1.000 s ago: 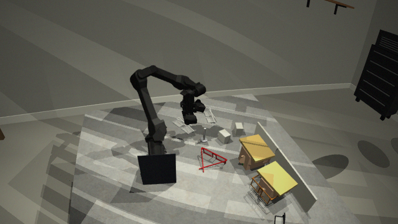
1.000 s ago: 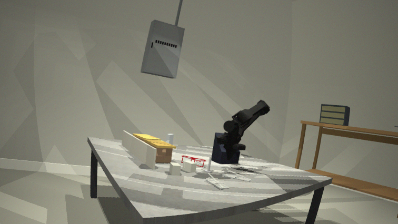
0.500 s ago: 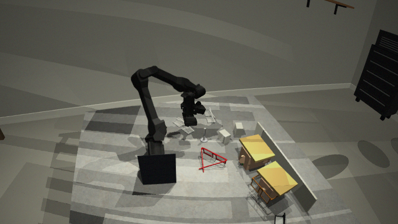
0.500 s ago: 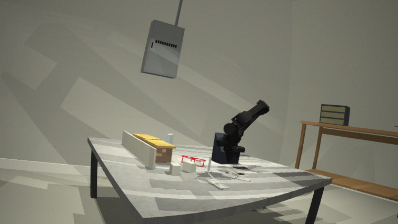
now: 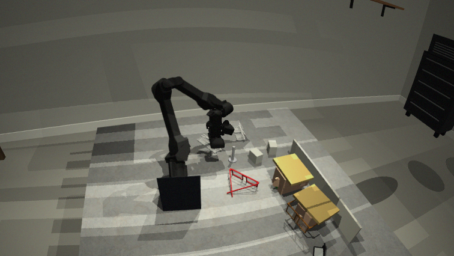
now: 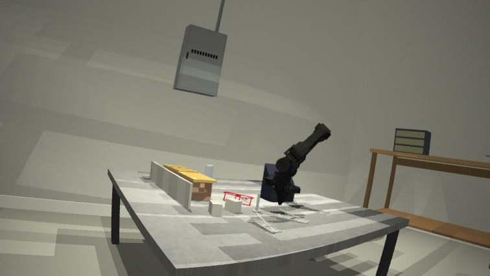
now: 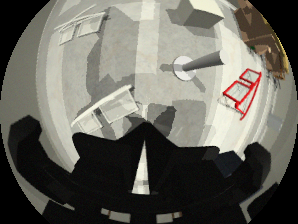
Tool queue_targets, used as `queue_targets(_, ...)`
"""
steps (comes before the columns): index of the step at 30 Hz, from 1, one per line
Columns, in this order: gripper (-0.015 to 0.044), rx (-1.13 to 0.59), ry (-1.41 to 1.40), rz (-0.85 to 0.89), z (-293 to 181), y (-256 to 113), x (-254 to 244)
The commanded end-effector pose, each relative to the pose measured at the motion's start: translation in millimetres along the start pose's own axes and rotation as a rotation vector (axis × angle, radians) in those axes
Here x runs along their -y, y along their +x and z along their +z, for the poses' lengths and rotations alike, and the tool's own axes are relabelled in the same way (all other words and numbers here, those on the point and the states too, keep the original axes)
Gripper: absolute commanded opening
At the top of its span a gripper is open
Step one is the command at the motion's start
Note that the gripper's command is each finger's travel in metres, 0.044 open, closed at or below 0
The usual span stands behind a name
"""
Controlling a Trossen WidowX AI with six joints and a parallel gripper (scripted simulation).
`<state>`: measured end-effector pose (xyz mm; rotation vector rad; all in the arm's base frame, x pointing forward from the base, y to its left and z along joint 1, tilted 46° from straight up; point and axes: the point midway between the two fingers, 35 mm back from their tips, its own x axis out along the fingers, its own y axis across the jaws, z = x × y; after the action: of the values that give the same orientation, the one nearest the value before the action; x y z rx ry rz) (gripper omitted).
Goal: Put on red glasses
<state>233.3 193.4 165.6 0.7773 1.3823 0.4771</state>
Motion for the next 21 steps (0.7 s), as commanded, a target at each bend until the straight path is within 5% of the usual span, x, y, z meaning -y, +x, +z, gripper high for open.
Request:
queue_targets(1,0.0000,-0.005,0.012,-0.009,-1,10,3)
queue_targets(21,0.0000,-0.005,0.012,-0.006,-3,24,2)
